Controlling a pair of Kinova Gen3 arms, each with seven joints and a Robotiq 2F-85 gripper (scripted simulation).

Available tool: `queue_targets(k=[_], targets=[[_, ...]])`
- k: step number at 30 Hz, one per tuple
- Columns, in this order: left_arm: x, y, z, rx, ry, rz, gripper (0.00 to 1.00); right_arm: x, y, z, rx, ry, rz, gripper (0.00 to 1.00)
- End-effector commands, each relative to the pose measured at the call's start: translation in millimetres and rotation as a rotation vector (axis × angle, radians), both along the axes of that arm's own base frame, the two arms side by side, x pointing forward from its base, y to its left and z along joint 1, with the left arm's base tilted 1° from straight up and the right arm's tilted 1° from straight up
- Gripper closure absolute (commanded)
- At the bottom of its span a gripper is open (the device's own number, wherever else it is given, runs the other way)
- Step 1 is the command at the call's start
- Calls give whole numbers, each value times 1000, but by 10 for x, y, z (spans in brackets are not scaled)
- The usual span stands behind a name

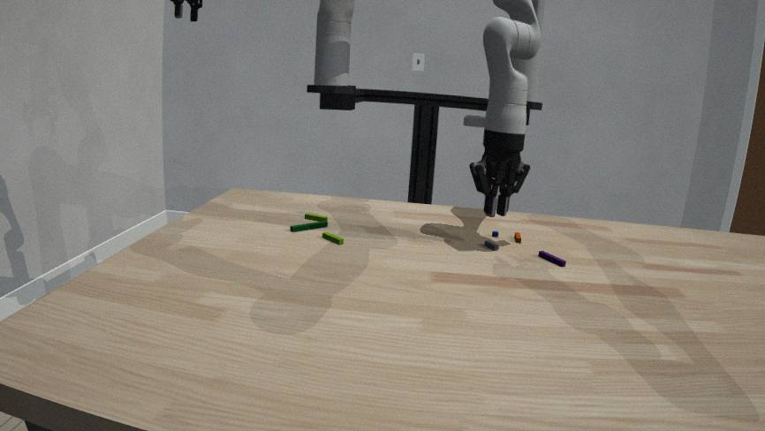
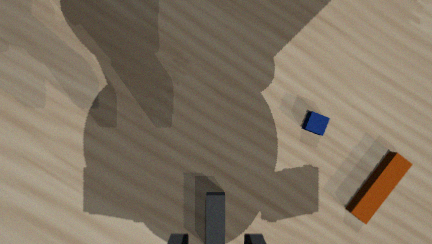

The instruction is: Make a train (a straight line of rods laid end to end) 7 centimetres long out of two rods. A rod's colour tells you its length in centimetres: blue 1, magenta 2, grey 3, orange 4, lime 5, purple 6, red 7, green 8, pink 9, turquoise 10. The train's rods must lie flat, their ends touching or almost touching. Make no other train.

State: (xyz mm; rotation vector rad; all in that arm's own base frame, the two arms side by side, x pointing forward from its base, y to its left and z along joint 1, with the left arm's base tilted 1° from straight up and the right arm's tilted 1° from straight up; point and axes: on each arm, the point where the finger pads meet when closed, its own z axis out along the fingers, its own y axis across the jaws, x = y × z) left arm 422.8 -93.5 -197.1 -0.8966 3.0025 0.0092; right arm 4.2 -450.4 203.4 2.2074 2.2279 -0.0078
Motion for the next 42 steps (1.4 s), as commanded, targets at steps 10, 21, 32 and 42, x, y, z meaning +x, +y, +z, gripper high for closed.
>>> queue_targets(k=[10,21,32,42], targets=[[4,-3,299,0,-1,0,685,0,-3,6,-2,0,0,2],[4,-3,299,0,-1,0,2,0,-3,6,-2,0,0,2],[4,-3,299,0,-1,0,2,0,-3,6,-2,0,0,2],[1,-6,290,-5,-3,39,2,0,-3,6,-2,0,0,2]])
